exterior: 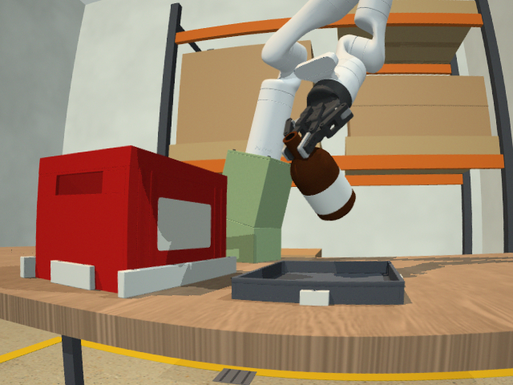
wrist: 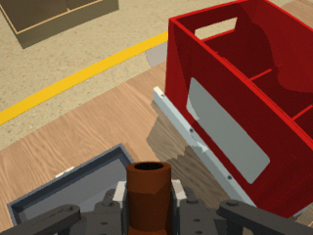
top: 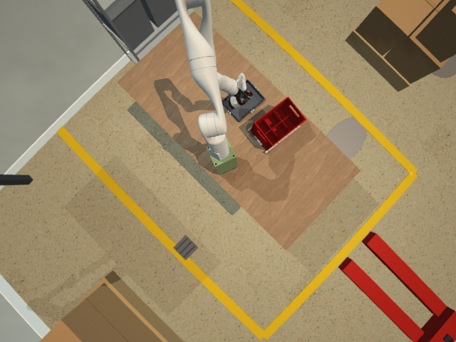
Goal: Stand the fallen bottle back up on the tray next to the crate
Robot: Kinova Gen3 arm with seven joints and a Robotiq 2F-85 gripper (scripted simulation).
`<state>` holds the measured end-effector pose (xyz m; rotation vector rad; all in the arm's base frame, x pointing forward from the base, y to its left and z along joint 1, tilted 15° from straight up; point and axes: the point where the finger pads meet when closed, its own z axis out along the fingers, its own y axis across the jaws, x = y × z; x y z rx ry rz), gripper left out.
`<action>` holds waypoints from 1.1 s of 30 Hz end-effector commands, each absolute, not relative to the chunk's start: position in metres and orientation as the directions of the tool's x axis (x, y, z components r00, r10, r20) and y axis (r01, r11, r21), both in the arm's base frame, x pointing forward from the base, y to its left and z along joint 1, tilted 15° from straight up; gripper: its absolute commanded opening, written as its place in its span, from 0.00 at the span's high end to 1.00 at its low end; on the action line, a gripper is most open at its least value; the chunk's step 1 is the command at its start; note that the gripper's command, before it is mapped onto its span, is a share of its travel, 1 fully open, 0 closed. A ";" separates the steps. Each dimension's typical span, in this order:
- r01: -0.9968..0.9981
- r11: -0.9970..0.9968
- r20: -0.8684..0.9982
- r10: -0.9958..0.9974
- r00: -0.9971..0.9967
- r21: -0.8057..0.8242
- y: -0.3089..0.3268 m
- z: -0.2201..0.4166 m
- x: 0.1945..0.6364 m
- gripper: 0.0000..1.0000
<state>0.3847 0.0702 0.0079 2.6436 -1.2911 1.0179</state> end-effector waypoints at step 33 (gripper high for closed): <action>-0.715 -0.654 0.598 -0.684 0.418 -0.247 0.070 0.007 0.385 1.00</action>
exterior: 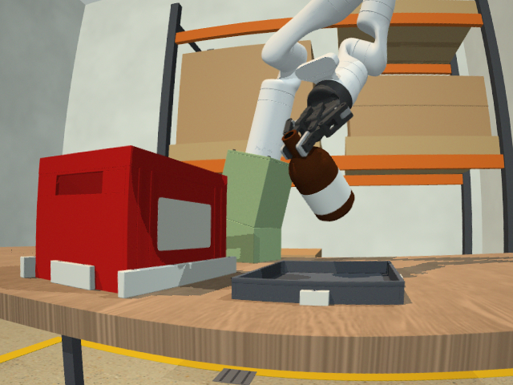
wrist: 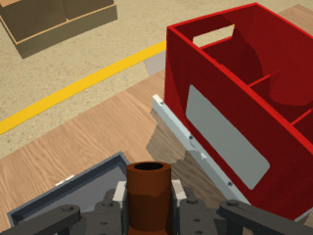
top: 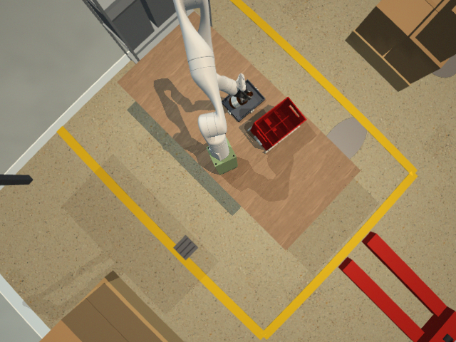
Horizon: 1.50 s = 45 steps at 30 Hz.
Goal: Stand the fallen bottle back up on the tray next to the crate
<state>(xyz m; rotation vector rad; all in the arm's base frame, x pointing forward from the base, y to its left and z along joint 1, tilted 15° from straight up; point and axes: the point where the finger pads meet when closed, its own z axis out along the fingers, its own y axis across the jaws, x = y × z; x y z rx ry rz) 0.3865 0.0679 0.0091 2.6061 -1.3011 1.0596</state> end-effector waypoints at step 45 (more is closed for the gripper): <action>-0.713 -0.655 0.695 -0.633 0.340 -0.248 0.071 0.009 0.384 1.00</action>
